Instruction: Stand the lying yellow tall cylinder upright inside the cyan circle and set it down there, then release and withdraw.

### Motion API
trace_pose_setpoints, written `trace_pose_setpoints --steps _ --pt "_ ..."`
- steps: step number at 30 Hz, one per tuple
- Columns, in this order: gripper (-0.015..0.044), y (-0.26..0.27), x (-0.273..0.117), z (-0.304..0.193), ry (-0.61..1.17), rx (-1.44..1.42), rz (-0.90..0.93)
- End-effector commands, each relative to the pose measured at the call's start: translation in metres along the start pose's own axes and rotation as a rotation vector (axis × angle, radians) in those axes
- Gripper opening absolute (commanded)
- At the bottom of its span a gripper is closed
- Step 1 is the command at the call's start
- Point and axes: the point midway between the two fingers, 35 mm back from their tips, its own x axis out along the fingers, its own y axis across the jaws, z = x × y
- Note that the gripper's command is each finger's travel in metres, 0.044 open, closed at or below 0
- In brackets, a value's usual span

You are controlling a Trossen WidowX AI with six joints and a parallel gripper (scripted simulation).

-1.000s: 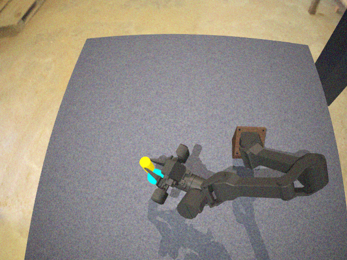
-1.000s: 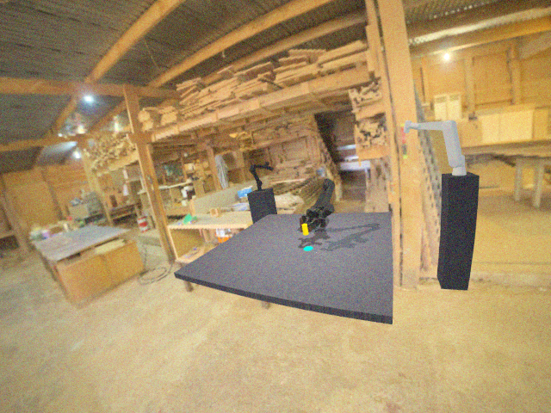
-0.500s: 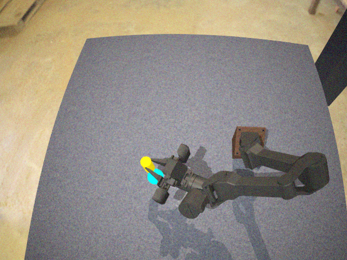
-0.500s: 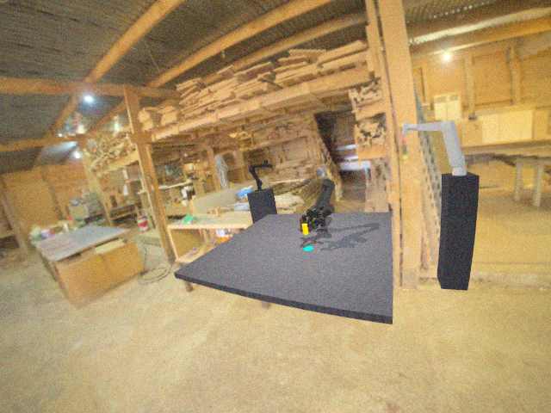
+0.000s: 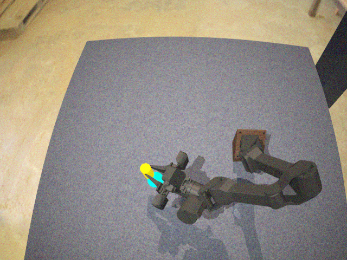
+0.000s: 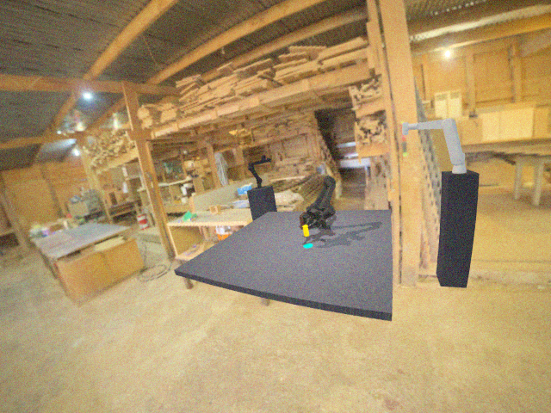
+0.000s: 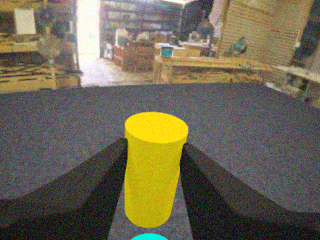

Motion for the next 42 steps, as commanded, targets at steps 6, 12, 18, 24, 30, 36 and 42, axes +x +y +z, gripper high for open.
trace_pose_setpoints --steps 6,12,18,24,30,36,42 --pt "0.0105 -0.004 0.003 -0.03 0.001 -0.003 -0.01" --pt "0.0105 -0.006 0.002 -0.048 0.0 -0.003 -0.008" --pt "0.0105 -0.008 0.001 -0.062 -0.002 -0.004 -0.006" --pt "0.0105 -0.008 0.0 -0.078 0.002 -0.002 0.0" --pt "0.0105 -0.008 0.0 -0.08 0.003 -0.002 0.001" --pt "0.0105 -0.008 0.0 -0.08 0.003 -0.002 0.001" --pt "0.0262 -0.008 0.0 -0.08 0.003 -0.002 0.001"
